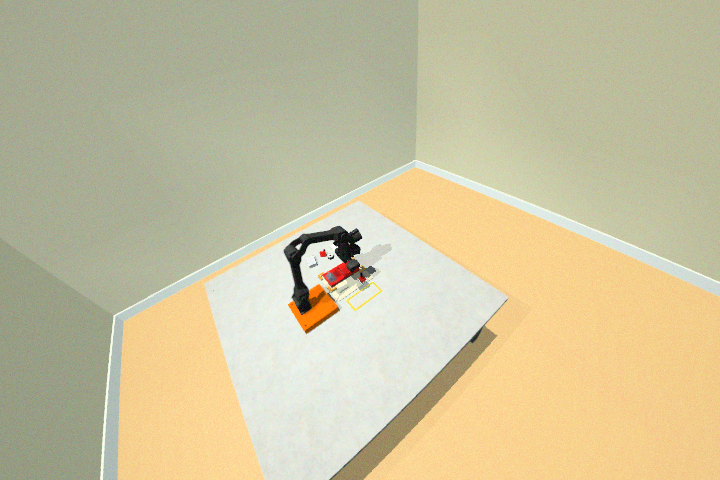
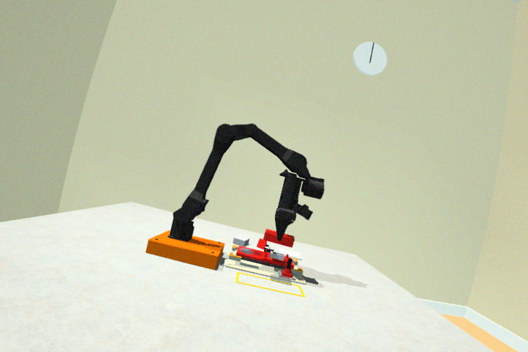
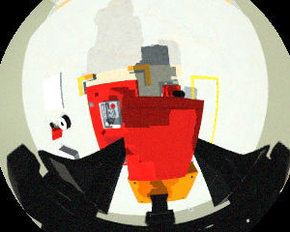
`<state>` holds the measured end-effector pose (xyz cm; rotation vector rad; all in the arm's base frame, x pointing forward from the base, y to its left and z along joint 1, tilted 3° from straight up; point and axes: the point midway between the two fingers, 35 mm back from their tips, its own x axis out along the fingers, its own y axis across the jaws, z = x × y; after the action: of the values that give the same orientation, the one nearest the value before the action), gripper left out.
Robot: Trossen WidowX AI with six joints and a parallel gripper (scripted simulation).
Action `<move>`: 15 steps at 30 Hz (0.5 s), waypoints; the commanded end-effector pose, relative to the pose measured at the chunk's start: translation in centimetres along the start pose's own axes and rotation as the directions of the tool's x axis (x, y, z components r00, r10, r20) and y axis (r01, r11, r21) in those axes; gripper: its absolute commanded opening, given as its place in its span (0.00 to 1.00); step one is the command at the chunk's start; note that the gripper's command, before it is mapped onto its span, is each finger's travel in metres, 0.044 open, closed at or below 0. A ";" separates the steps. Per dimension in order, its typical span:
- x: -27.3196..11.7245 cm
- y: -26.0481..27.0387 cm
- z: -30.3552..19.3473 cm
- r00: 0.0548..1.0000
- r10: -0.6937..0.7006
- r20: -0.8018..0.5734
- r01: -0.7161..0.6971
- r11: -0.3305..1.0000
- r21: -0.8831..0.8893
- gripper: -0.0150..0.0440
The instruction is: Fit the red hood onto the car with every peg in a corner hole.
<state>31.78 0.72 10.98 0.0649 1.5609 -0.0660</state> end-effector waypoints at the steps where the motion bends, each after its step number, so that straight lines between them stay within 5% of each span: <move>1: -0.2 1.6 0.5 1.000 -0.008 0.007 0.008 1.000 -0.011 0.25; 15: -0.5 8.3 1.1 1.000 -0.017 0.022 0.019 0.997 -0.072 0.25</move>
<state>33.32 8.29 11.26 -0.0038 1.5477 -0.0185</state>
